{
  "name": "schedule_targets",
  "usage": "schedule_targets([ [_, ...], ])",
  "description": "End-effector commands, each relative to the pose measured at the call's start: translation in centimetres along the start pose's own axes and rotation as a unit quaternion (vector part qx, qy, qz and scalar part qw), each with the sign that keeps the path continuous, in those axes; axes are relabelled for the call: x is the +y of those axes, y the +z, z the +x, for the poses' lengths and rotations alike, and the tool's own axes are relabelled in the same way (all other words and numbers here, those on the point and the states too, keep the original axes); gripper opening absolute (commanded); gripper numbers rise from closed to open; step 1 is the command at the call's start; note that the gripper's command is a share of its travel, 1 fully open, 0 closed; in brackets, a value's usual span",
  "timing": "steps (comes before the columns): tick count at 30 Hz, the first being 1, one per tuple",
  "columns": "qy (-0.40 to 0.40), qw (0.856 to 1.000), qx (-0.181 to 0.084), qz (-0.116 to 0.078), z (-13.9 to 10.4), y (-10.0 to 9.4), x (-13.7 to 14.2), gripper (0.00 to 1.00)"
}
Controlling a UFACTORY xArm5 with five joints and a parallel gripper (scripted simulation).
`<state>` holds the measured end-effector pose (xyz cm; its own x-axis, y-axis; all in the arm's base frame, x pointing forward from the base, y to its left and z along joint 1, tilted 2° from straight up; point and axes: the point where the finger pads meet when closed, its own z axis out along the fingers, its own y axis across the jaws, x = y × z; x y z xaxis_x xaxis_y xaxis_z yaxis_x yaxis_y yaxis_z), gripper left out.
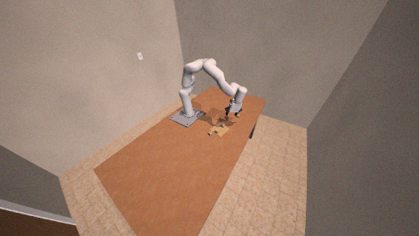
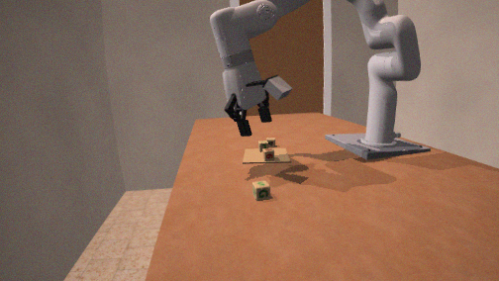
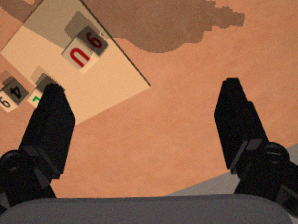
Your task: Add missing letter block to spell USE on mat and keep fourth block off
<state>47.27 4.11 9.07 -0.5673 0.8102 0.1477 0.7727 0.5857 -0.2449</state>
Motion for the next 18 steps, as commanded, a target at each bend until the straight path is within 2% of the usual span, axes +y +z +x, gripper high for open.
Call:
schedule_targets([
  [1,-0.040,0.999,0.006,0.005,-0.3,-0.1,-0.9,1.00],
  [2,-0.074,0.997,0.012,0.010,-0.4,-0.1,-1.7,1.00],
  [9,-0.168,0.985,0.033,0.021,-0.8,0.1,-4.1,1.00],
  [16,-0.262,0.963,0.057,0.027,-1.0,0.3,-6.4,1.00],
  [18,-0.262,0.963,0.057,0.027,-1.0,0.3,-6.4,1.00],
])
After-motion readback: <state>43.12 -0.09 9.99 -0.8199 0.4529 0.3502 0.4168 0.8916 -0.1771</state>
